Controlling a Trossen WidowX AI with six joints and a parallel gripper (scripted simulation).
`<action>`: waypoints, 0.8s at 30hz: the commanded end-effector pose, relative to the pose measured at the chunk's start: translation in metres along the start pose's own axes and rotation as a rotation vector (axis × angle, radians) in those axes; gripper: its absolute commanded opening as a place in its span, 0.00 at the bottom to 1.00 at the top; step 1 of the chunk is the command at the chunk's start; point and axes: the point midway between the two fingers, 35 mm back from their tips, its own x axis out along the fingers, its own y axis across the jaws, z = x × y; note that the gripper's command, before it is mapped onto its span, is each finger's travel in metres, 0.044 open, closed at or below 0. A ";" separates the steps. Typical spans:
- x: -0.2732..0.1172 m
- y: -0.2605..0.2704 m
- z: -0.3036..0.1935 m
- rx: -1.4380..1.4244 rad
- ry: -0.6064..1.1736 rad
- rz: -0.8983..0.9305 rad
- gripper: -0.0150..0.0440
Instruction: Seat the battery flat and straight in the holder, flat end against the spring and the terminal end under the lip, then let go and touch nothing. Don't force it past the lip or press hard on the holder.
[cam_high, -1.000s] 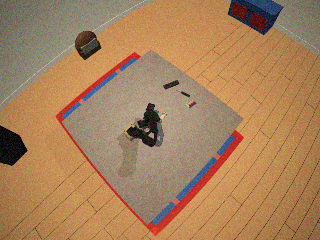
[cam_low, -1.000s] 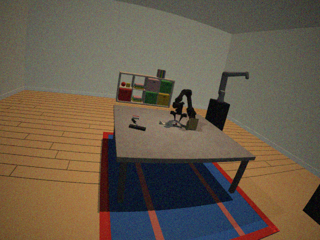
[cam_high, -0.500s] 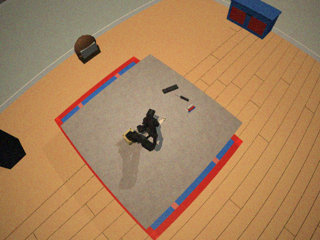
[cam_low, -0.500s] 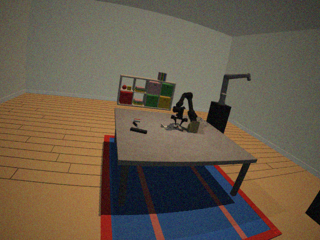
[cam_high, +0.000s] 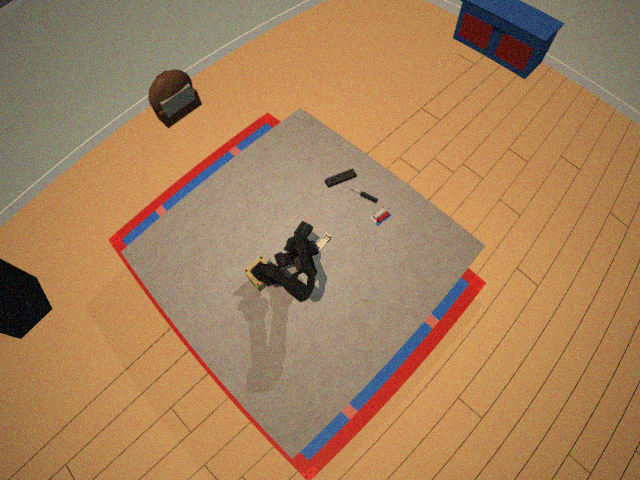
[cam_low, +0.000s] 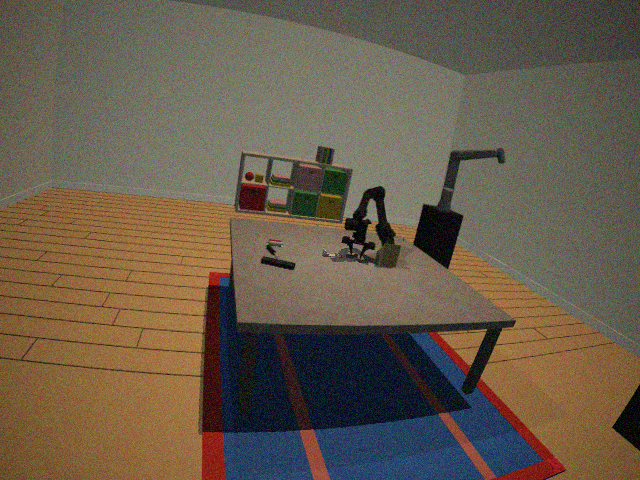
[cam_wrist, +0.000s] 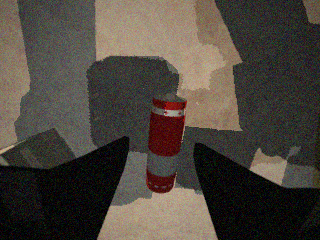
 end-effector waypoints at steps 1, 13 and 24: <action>0.007 -0.001 0.001 -0.007 -0.009 -0.002 0.65; 0.007 -0.001 0.001 -0.007 -0.010 -0.002 0.38; -0.034 -0.001 -0.001 -0.008 -0.005 -0.004 0.38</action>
